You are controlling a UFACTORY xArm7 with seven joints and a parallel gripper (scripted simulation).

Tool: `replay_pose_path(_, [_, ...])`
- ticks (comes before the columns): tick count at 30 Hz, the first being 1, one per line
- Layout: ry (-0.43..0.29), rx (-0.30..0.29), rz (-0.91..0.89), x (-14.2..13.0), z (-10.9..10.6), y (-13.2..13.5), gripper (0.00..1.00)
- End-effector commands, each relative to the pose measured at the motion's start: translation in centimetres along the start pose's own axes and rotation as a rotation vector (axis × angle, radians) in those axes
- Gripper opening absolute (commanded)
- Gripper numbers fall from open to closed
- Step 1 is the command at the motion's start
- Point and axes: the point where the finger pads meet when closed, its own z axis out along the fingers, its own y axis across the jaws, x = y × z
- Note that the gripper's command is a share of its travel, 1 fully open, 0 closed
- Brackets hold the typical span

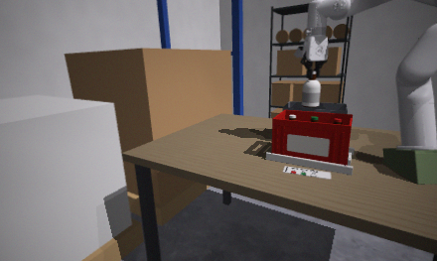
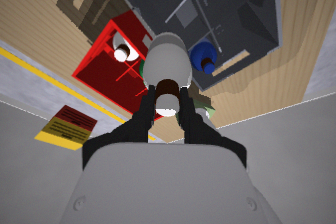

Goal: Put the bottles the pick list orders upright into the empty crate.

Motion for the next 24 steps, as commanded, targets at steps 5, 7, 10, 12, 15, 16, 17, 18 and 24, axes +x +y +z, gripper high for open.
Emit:
replay_pose_path(5, [0.004,0.003,0.0,-1.3,-0.2,-0.5,0.0])
replay_pose_path(7, [0.004,0.003,0.0,-1.7,-0.2,-0.6,0.0])
replay_pose_path(10, [0.004,0.003,0.0,-2.3,-0.2,-0.8,0.0])
replay_pose_path(12, [0.004,0.004,0.0,-2.7,-0.2,-0.9,0.0])
replay_pose_path(15, [0.004,0.004,0.0,-3.2,-0.2,-1.1,0.0])
replay_pose_path(16, [0.004,0.004,0.0,-3.4,-0.2,-1.1,0.0])
replay_pose_path(17, [0.004,0.004,0.0,-3.4,-0.2,-1.1,0.0])
replay_pose_path(18, [0.004,0.004,0.0,-3.4,-0.2,-1.1,0.0])
replay_pose_path(24, [0.004,0.004,0.0,-4.6,-0.2,-1.4,0.0])
